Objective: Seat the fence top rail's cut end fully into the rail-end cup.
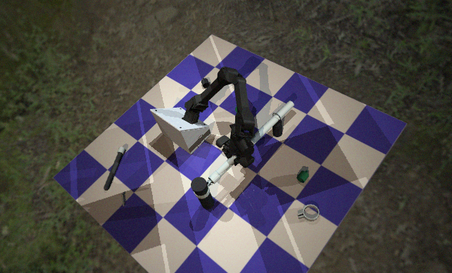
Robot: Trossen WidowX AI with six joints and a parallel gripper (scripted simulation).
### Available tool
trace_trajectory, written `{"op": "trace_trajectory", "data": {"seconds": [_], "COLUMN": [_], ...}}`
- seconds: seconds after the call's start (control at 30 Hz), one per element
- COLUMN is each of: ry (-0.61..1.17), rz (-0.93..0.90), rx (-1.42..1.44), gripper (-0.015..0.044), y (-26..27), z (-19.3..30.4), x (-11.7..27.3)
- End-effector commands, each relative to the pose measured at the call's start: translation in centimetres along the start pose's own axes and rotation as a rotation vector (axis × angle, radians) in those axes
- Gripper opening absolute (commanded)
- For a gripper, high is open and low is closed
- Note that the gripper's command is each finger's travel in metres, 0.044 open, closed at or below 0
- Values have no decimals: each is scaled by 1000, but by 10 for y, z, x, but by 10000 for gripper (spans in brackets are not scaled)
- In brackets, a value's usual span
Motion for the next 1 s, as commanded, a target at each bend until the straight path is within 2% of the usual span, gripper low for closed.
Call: {"op": "trace_trajectory", "data": {"seconds": [0.0, 0.13, 0.3, 0.4, 0.6, 0.77, 0.97], "ry": [0, 0, 0, 0, 3, 4, 3], "rz": [1, 1, 0, -1, 8, 7, 7], "rx": [-1, 0, 0, 0, 9, 8, 9], "gripper": [210, 315, 440, 440, 440, 440, 440], "y": [0, 0, 2, 5, 4, 9, 9], "z": [0, -4, -18, -27, -25, -26, -26], "x": [0, 7, 32, 48, 53, 94, 96]}}
Point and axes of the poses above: the point midway between the two fingers, 35 mm back from their tips, its own x axis back along the fingers, its own y axis across the jaws, z = x × y, the point moved 10 cm from there along x, back along the fingers, and after that the axes turned 7 degrees about -x, right-handed, at the moved point
